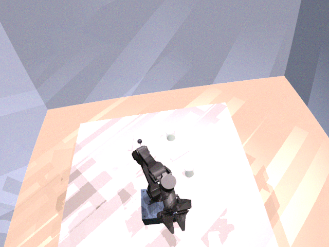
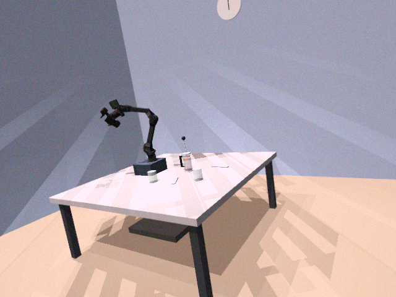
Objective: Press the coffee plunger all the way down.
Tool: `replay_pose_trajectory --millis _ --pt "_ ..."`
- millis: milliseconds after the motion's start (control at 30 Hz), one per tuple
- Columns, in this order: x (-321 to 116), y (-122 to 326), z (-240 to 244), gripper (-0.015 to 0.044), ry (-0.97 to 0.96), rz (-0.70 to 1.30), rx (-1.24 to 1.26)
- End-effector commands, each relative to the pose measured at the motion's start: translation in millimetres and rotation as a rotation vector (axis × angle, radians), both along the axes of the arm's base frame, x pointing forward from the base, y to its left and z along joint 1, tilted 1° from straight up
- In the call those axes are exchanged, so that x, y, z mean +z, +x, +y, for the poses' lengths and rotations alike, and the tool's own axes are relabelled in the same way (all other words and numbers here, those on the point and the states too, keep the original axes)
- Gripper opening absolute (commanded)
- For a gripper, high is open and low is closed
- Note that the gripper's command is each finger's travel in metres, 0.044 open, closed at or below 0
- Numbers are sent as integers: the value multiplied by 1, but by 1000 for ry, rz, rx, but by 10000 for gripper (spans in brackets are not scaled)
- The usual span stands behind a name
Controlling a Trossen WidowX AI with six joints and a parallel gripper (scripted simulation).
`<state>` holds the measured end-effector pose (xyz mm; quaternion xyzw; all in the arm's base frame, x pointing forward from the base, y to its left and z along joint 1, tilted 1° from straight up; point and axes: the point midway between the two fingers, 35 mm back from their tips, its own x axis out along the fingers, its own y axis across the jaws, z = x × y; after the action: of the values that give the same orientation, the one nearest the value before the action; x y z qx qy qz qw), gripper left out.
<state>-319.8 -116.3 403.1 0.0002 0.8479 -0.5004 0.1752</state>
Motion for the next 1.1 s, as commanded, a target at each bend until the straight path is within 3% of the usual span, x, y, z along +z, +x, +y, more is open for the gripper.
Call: replay_pose_trajectory --millis 0,233,600,833,1067 --pt "0 1 -3 426 -5 -1 7" --pt "-9 45 -71 440 -149 -64 210" --pt "-29 189 -172 440 -382 -320 657" --pt "-44 298 -191 440 -460 -560 916" --pt "-58 404 -171 440 -470 -853 1131"
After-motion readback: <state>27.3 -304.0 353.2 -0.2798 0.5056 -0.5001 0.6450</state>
